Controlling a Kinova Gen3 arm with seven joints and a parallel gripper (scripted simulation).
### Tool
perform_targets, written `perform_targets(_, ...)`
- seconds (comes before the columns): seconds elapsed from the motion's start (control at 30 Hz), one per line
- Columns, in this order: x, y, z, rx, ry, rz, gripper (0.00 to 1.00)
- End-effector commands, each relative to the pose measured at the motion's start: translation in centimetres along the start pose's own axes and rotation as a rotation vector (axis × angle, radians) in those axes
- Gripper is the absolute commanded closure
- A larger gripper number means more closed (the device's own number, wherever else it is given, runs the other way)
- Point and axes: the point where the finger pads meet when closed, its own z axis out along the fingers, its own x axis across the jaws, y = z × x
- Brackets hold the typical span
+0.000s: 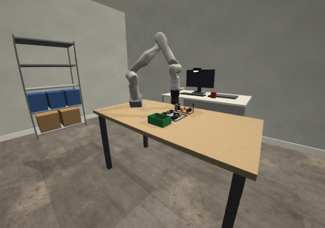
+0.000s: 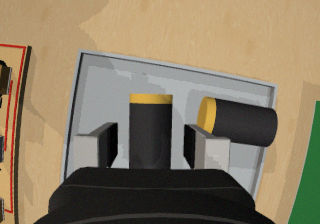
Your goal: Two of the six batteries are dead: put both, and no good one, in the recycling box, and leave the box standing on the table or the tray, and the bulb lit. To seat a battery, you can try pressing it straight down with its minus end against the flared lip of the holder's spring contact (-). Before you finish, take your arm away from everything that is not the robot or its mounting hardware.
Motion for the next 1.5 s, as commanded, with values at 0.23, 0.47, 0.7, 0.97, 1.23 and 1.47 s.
perform_targets(0.23, 0.0, 0.0, 0.0, 0.001, -0.001, 0.000, 0.10)
perform_targets(0.47, 0.0, 0.0, 0.0, 0.001, -0.001, 0.000, 0.10)
perform_targets(0.7, 0.0, 0.0, 0.0, 0.001, -0.001, 0.000, 0.10)
perform_targets(0.97, 0.0, 0.0, 1.7, 0.001, -0.001, 0.000, 0.10)
perform_targets(1.23, 0.0, 0.0, 3.5, 0.001, -0.001, 0.000, 0.10)
perform_targets(1.47, 0.0, 0.0, 3.7, 0.001, -0.001, 0.000, 0.10)
